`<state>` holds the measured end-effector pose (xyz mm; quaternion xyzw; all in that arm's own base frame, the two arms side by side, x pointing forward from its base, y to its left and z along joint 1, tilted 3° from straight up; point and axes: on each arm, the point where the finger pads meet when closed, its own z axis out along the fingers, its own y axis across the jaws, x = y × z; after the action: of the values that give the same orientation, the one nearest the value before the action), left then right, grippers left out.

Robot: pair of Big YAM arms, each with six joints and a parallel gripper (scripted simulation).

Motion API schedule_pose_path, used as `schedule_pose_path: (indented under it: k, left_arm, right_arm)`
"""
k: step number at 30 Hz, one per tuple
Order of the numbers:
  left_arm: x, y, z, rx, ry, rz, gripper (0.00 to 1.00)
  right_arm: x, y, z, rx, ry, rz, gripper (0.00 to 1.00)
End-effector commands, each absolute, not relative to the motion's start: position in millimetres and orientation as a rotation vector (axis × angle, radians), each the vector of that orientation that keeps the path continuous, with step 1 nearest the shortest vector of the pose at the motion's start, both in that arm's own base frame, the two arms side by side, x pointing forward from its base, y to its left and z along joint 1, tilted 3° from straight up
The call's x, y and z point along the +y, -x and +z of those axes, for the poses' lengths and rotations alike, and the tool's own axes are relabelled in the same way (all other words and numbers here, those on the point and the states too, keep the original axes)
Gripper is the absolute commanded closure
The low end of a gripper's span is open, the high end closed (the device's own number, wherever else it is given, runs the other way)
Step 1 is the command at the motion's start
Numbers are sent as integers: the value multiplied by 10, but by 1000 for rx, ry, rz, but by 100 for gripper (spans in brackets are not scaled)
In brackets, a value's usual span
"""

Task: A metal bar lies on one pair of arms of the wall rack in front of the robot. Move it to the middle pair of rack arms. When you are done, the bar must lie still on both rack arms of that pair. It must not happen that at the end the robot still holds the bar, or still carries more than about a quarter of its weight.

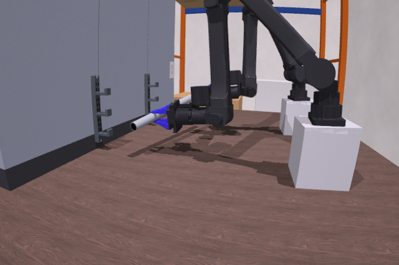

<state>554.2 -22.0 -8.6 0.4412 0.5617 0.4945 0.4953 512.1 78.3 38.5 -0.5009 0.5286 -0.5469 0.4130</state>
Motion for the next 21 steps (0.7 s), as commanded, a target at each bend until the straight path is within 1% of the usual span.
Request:
schedule_pose_path:
  k: [1, 21]
  left_arm:
    - [-261, -5202, 644, 1227, -1080, 1337, 100]
    - [-260, -5201, 644, 1227, -1080, 1337, 100]
  right_arm:
    - [872, -5400, 839, 1292, 1082, -1354, 100]
    - [880, -5397, 863, 1292, 1082, -1354, 100]
